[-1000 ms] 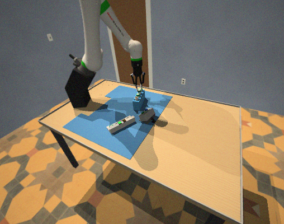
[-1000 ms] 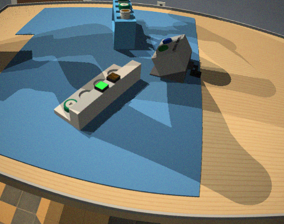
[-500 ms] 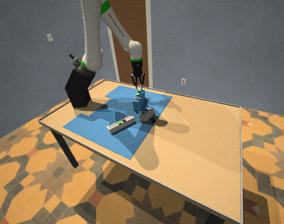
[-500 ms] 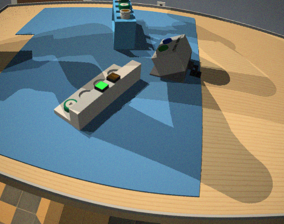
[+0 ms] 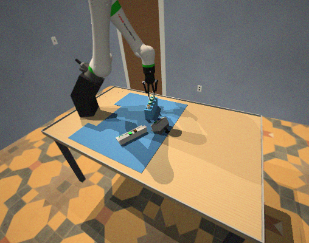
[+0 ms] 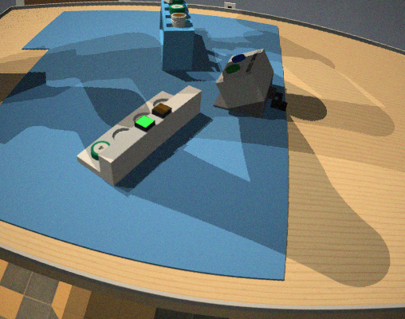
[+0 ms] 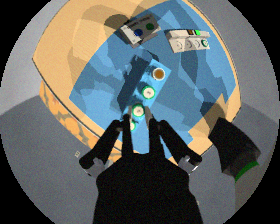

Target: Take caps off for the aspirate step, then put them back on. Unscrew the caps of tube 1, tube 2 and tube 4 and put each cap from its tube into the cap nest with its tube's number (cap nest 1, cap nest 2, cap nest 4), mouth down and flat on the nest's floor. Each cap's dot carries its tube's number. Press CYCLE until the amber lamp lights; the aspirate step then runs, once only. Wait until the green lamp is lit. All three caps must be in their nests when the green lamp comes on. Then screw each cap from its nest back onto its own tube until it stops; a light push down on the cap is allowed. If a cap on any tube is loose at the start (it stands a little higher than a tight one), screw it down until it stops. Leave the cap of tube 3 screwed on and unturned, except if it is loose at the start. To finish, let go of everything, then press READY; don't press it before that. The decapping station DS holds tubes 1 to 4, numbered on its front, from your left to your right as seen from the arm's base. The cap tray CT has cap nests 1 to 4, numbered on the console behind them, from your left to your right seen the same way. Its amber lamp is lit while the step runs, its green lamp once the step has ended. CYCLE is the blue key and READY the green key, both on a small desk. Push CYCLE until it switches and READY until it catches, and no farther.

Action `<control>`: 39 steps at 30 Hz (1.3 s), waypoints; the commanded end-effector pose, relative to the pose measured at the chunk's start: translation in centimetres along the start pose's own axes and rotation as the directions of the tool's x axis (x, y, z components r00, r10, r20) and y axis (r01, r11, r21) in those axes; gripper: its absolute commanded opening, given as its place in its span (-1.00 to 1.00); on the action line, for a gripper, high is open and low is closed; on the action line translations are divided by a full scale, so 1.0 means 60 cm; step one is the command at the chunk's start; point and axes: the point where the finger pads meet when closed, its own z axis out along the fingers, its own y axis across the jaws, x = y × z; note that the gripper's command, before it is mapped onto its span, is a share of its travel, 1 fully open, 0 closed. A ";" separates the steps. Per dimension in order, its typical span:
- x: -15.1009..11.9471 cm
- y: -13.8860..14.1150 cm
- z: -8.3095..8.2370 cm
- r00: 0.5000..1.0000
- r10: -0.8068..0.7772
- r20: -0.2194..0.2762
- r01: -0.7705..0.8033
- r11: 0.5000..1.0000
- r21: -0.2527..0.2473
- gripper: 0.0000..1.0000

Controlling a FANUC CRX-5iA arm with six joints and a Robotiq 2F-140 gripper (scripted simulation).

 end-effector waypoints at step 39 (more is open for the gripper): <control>0.000 0.000 0.012 0.998 0.065 0.000 -0.065 0.998 0.000 -0.31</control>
